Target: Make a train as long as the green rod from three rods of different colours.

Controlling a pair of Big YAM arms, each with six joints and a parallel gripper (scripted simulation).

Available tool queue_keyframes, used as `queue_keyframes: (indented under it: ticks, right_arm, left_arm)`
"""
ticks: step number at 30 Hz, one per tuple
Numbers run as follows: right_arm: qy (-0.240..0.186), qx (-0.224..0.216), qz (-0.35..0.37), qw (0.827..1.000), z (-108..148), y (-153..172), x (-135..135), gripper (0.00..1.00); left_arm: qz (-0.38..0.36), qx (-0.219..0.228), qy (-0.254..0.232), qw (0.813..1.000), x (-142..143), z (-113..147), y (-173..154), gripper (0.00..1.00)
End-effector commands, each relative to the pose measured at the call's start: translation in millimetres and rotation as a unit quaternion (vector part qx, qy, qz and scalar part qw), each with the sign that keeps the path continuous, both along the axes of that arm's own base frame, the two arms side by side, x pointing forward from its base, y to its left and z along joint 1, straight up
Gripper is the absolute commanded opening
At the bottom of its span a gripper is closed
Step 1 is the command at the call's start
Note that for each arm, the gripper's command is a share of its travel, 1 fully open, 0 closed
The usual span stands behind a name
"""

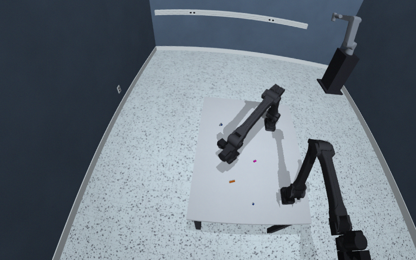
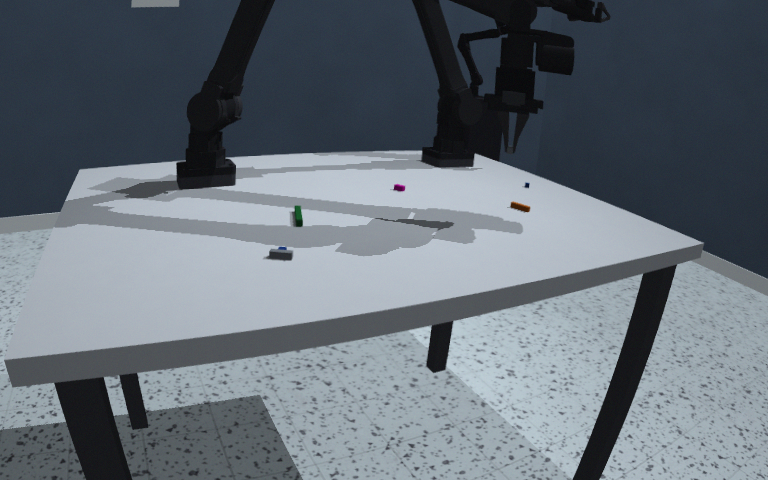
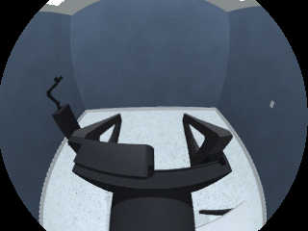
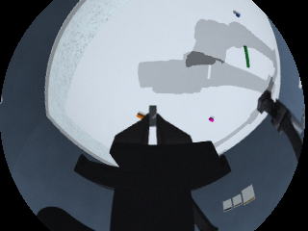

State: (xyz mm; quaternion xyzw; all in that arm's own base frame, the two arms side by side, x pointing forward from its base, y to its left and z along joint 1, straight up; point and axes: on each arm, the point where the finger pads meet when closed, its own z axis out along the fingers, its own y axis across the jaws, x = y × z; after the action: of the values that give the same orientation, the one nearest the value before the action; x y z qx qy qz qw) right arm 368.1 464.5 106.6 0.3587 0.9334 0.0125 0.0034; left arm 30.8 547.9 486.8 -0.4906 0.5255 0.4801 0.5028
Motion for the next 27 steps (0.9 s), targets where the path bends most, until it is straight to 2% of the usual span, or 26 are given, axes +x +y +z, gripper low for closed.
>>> queue_keyframes:
  ticks: [1,7,9,13,18,21,22,26,27]
  right_arm:
    - [-0.002,0.003,-0.013,1.0,13,59,-16,0.04]
    - [0.0,0.004,-0.005,1.0,9,137,-66,0.04]
    - [0.0,0.004,-0.005,1.0,9,137,-66,0.04]
    - [0.001,0.005,0.002,1.0,1,197,-123,0.04]
    - [0.002,0.005,0.007,1.0,-6,233,-171,0.04]
    - [0.003,0.005,0.009,1.0,-8,241,-183,0.04]
    - [0.003,0.005,0.0,1.0,-8,238,-171,0.04]
    - [0.003,0.005,-0.003,1.0,-8,237,-169,0.04]
    - [-0.005,0.031,-0.002,1.0,30,238,-168,0.04]
  left_arm:
    - [0.005,0.016,-0.006,1.0,-5,14,-4,1.0]
    - [0.005,0.016,-0.006,1.0,-5,14,-4,1.0]
    - [0.005,0.016,-0.006,1.0,-5,14,-4,1.0]
    - [0.005,0.016,-0.006,1.0,-5,14,-4,1.0]
    - [0.005,0.016,-0.006,1.0,-5,14,-4,1.0]
    - [0.005,0.016,-0.006,1.0,-5,14,-4,1.0]
    - [0.005,0.016,-0.006,1.0,-5,14,-4,1.0]
    - [0.005,0.016,-0.006,1.0,-5,14,-4,1.0]
    - [0.005,0.016,-0.006,1.0,-5,14,-4,1.0]
